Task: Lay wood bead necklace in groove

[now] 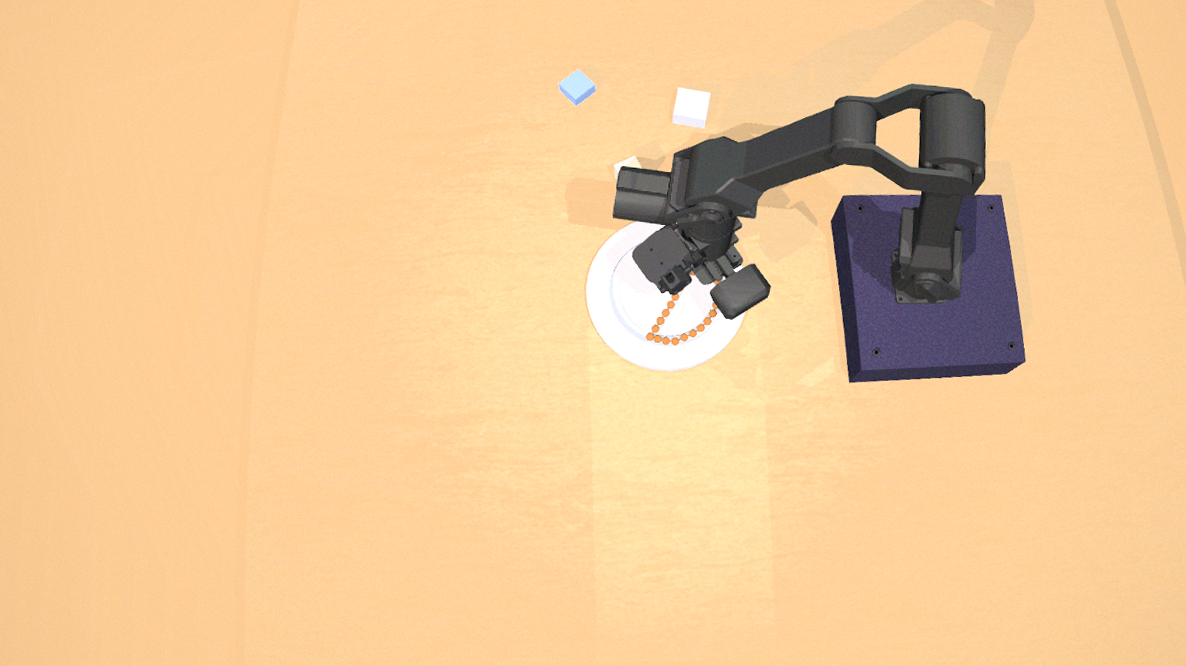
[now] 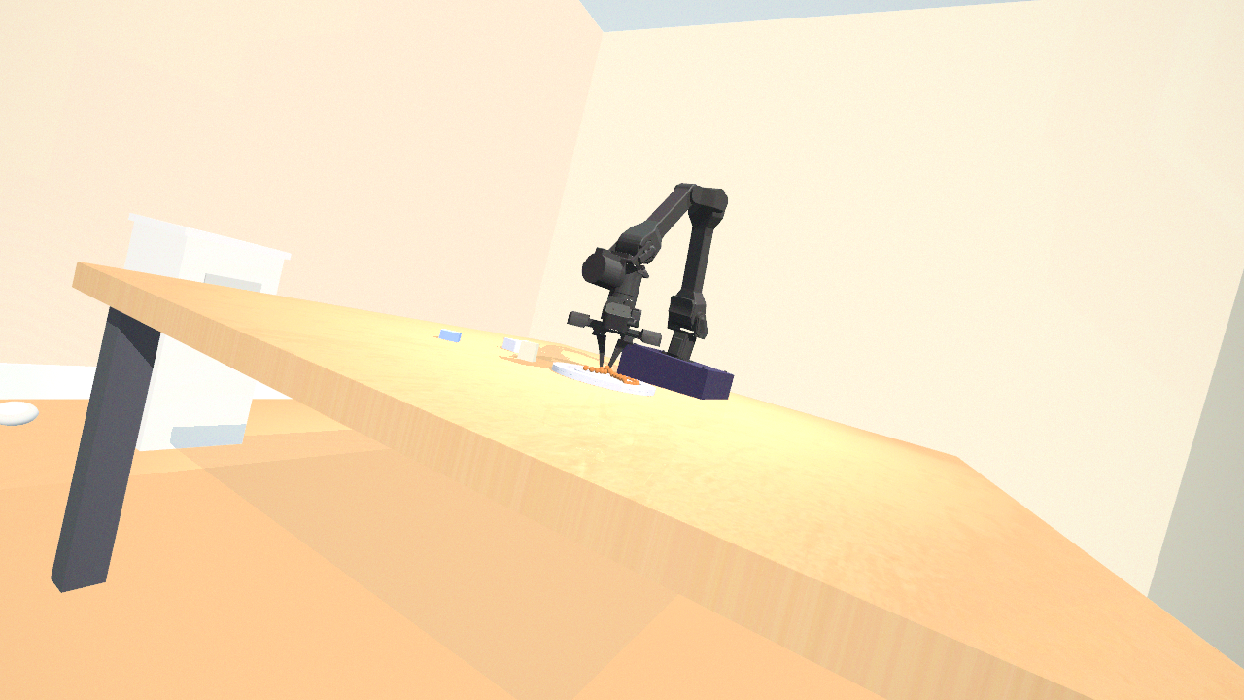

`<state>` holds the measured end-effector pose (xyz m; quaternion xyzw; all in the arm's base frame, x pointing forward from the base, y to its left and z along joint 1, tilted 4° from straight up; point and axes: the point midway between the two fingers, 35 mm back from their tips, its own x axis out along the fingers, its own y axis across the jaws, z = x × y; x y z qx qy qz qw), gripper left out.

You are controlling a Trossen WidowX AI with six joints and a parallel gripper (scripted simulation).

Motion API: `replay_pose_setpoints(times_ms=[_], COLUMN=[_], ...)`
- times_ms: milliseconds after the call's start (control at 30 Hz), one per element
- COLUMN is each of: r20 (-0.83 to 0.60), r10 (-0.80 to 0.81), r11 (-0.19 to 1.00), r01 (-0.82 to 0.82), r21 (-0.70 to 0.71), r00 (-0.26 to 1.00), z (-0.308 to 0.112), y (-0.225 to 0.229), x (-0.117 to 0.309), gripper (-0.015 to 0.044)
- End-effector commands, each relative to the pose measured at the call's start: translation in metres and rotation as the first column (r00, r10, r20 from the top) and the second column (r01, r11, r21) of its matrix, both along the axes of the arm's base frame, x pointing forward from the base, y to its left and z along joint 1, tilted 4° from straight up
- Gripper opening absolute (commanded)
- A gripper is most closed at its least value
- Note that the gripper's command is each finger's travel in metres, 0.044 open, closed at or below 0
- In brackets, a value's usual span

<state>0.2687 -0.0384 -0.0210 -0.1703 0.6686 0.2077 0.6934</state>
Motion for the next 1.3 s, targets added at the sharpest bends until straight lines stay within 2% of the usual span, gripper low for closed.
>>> replay_pose_setpoints(times_ms=[0,867,1267], r20=[0.001,0.0,-0.001], r10=[0.0,0.0,0.0], r11=[1.0,1.0,1.0], r01=[0.0,0.0,0.0], r21=[0.0,-0.002,-0.003], r00=[1.0,1.0,1.0], z=[0.0,0.006,0.004], y=[0.0,0.0,-0.016], x=[0.0,-0.001,-0.005], gripper=[0.0,0.0,0.0])
